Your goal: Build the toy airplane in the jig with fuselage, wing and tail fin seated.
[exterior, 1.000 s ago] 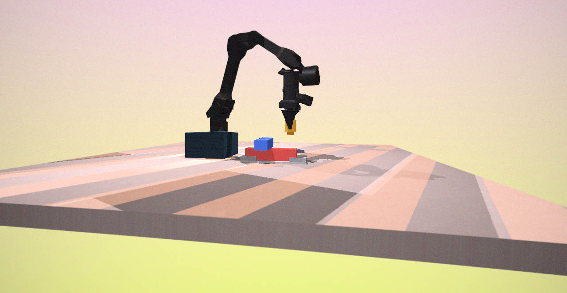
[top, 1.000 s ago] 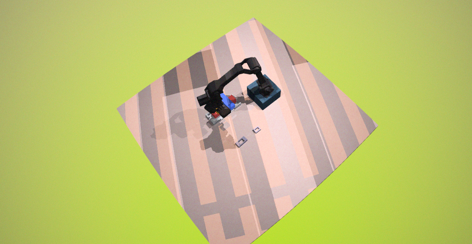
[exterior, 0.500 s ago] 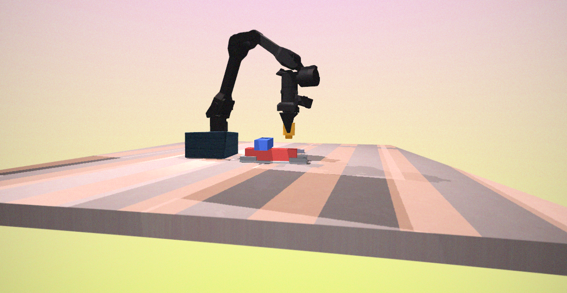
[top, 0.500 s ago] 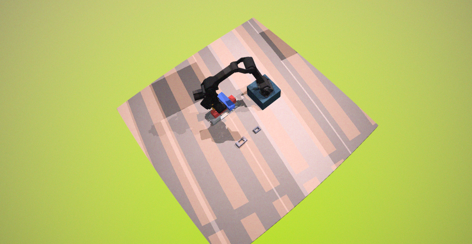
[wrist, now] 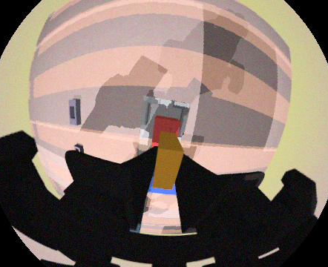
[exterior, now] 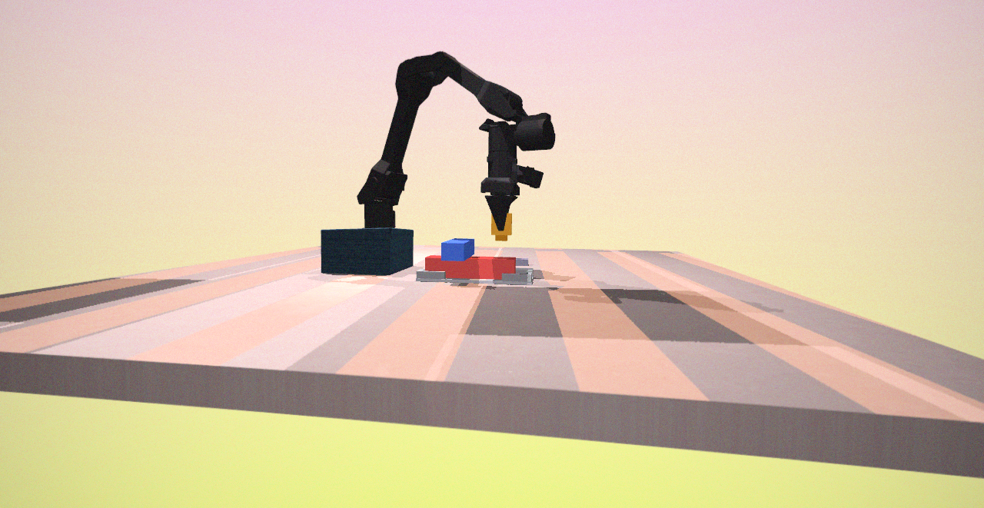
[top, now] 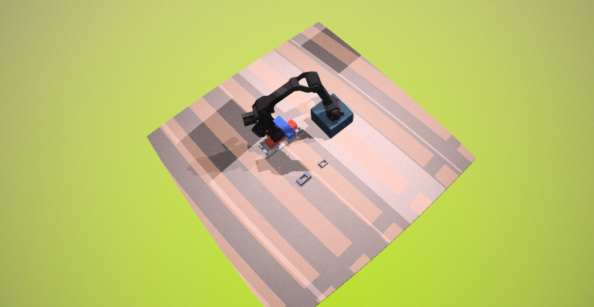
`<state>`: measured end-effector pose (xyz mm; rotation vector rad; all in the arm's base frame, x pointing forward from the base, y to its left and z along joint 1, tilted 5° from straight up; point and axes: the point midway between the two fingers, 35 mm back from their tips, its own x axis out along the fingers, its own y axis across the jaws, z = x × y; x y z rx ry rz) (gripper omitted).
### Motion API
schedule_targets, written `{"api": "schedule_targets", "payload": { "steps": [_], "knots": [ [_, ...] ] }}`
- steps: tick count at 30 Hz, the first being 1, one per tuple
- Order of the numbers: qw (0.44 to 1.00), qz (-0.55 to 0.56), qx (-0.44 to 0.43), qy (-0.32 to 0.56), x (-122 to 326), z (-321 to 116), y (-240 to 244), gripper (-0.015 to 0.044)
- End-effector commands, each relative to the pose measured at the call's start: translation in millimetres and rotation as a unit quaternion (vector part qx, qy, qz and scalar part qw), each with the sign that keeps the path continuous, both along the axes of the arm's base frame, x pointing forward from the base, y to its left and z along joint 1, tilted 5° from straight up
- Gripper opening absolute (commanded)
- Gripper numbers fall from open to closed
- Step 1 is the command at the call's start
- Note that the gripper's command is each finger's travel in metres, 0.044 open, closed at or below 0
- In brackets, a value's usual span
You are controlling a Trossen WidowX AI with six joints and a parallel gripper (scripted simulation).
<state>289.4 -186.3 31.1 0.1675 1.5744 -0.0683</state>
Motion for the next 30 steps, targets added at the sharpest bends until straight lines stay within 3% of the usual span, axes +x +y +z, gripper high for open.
{"api": "schedule_targets", "payload": {
  "steps": [1, 30],
  "knots": [
    [1.000, 0.002, -0.001, 0.000, 0.2, -0.1, -0.8, 0.0065],
    [1.000, 0.002, -0.001, 0.000, 0.1, -40.0, 0.7, 0.0065]
  ]
}}
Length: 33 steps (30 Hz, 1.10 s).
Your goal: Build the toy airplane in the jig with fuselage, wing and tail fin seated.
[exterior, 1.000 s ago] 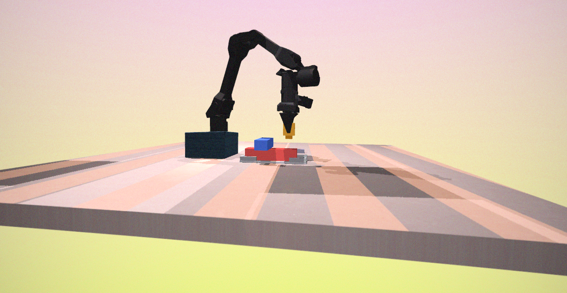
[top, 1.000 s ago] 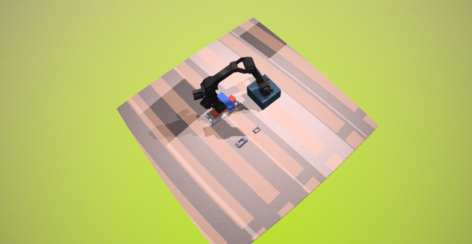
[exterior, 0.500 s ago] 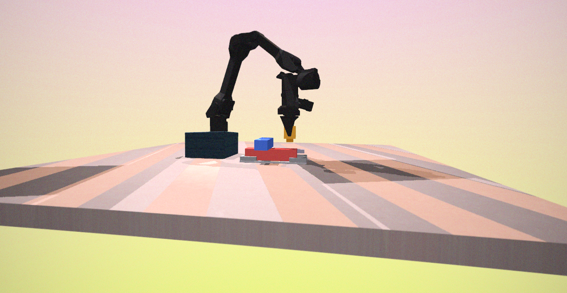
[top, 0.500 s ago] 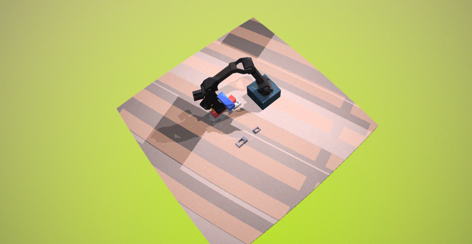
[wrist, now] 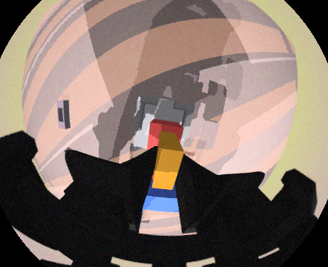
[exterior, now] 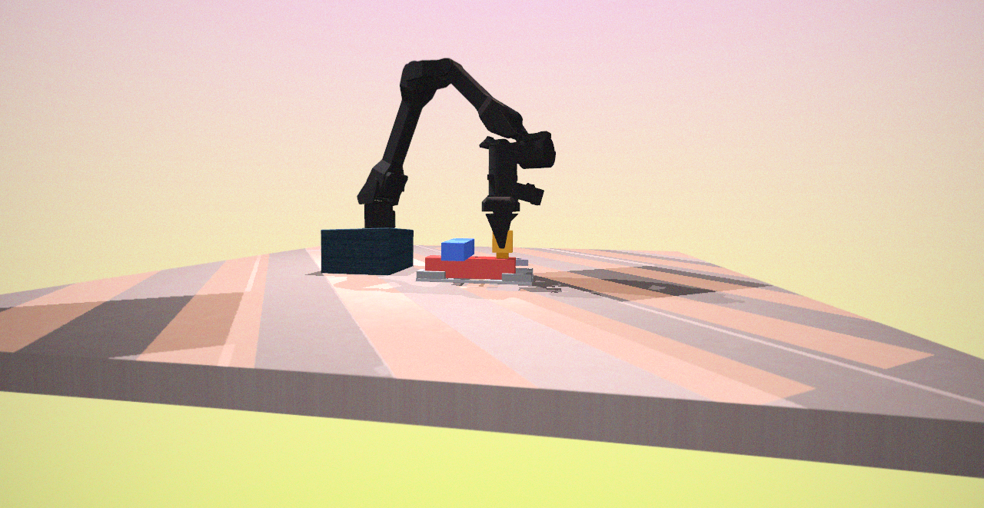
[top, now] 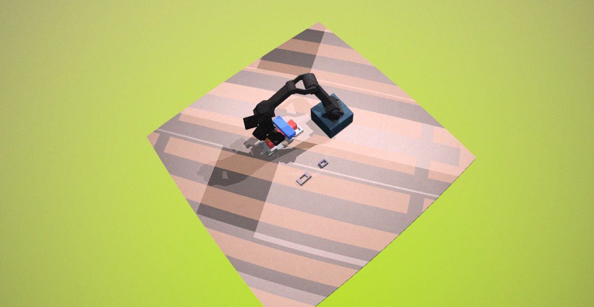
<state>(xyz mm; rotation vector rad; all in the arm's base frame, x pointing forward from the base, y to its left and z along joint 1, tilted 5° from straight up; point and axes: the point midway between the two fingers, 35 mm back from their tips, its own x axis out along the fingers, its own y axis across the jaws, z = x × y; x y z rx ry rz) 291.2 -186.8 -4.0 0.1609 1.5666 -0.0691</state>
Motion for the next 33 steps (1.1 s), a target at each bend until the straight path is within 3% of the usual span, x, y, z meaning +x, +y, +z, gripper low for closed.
{"api": "schedule_targets", "payload": {
  "steps": [1, 5, 11, 15, 25, 31, 33],
  "knots": [
    [1.000, 0.000, 0.001, 0.004, -1.7, -5.2, 1.2, 0.0065],
    [1.000, 0.000, 0.001, 0.004, -1.5, -5.0, 1.1, 0.0065],
    [1.000, 0.000, 0.002, 0.002, -1.1, -3.7, 0.9, 0.0005],
    [1.000, 0.000, 0.002, 0.002, -1.1, -3.7, 0.9, 0.0000],
    [1.000, 0.000, 0.002, 0.002, -1.1, -3.7, 0.9, 0.0260],
    [1.000, 0.000, 0.002, 0.002, -0.7, -0.9, 0.4, 0.0260],
    [1.000, 0.000, 0.001, 0.003, 1.5, 22.5, -2.5, 0.0260]
  ]
}}
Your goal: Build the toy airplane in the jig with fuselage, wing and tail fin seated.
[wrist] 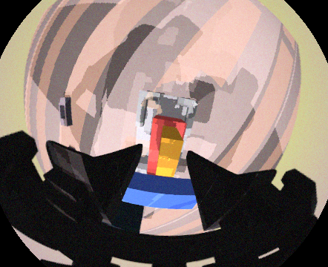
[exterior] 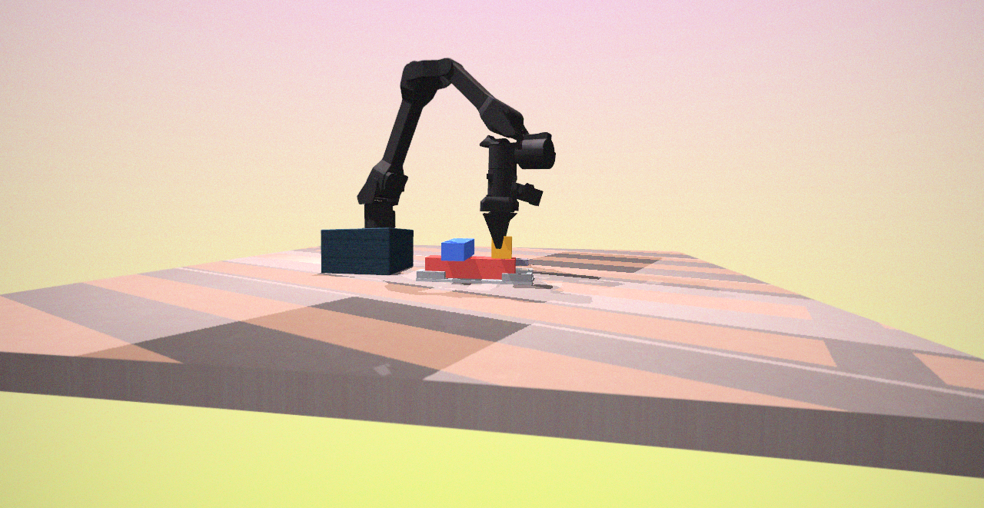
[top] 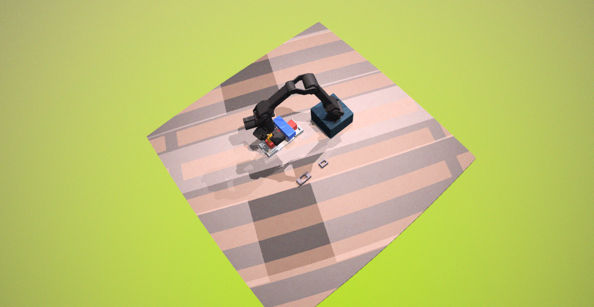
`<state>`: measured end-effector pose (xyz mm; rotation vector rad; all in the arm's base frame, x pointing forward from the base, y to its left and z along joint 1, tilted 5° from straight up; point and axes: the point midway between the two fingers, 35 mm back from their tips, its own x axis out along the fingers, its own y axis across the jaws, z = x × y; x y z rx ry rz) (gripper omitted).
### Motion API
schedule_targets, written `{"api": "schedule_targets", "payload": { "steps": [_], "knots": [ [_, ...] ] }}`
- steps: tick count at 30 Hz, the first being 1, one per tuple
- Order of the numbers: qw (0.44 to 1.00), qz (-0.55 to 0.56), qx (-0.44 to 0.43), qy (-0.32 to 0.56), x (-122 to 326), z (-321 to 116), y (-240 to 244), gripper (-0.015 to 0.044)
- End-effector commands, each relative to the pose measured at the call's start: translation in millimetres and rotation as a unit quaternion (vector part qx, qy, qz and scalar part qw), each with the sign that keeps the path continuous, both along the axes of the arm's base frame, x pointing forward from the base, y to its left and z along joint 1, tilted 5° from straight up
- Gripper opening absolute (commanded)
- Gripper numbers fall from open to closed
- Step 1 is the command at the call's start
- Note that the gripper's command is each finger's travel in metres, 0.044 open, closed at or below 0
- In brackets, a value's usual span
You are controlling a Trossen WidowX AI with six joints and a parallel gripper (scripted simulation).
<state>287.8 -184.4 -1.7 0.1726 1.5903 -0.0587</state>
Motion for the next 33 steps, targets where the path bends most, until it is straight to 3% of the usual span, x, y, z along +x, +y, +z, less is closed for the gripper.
{"api": "schedule_targets", "payload": {
  "steps": [1, 5, 33],
  "knots": [
    [1.000, 0.000, -0.007, -0.009, 5.5, 38.7, -6.3, 0.0260],
    [1.000, 0.000, -0.007, -0.008, 2.6, 85.2, -7.0, 0.0260],
    [1.000, 0.000, -0.007, -0.008, 7.4, 85.2, -8.1, 0.0260]
  ]
}}
